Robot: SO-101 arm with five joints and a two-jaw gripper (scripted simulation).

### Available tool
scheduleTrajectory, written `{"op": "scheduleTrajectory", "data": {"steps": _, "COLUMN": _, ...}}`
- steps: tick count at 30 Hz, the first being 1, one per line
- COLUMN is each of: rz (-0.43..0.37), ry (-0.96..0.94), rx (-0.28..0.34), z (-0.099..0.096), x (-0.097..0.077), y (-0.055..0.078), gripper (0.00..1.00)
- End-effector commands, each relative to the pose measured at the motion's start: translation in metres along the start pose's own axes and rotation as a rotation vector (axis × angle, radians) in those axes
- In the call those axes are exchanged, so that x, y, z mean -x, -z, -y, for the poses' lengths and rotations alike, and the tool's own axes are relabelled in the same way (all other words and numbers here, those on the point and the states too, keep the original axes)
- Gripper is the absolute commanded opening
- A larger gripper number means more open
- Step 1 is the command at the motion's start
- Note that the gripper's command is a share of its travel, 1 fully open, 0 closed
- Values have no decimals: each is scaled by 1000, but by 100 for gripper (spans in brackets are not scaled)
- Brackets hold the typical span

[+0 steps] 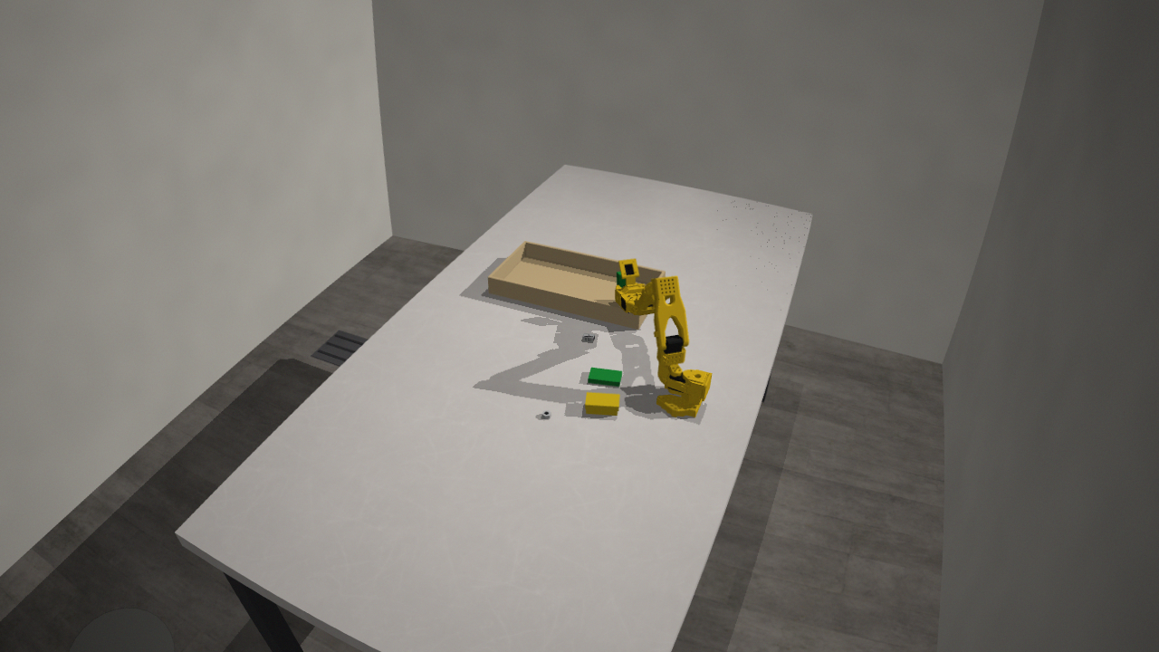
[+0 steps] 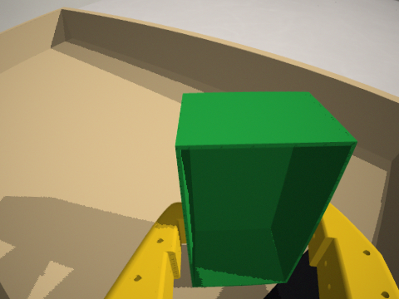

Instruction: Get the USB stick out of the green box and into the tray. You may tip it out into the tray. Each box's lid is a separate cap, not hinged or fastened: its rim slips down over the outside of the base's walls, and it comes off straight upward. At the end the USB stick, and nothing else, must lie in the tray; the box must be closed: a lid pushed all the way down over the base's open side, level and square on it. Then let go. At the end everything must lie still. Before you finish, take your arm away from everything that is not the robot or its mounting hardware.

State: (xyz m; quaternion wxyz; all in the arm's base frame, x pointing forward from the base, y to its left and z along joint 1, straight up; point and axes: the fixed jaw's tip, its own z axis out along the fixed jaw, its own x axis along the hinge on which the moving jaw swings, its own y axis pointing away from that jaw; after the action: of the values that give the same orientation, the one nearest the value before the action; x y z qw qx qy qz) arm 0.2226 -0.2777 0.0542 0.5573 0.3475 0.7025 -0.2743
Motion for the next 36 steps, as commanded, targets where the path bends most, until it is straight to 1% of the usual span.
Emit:
{"op": "scheduleTrajectory", "data": {"steps": 1, "rz": 56, "ry": -7, "rx": -8, "z": 3, "x": 20, "y": -1, "gripper": 20}}
{"op": "scheduleTrajectory", "data": {"steps": 11, "rz": 56, "ry": -9, "rx": -7, "z": 3, "x": 24, "y": -2, "gripper": 20}}
{"op": "scheduleTrajectory", "data": {"steps": 27, "rz": 56, "ry": -13, "rx": -5, "z": 2, "x": 37, "y": -3, "gripper": 20}}
{"op": "scheduleTrajectory", "data": {"steps": 36, "rz": 56, "ry": -17, "rx": -3, "z": 1, "x": 49, "y": -4, "gripper": 20}}
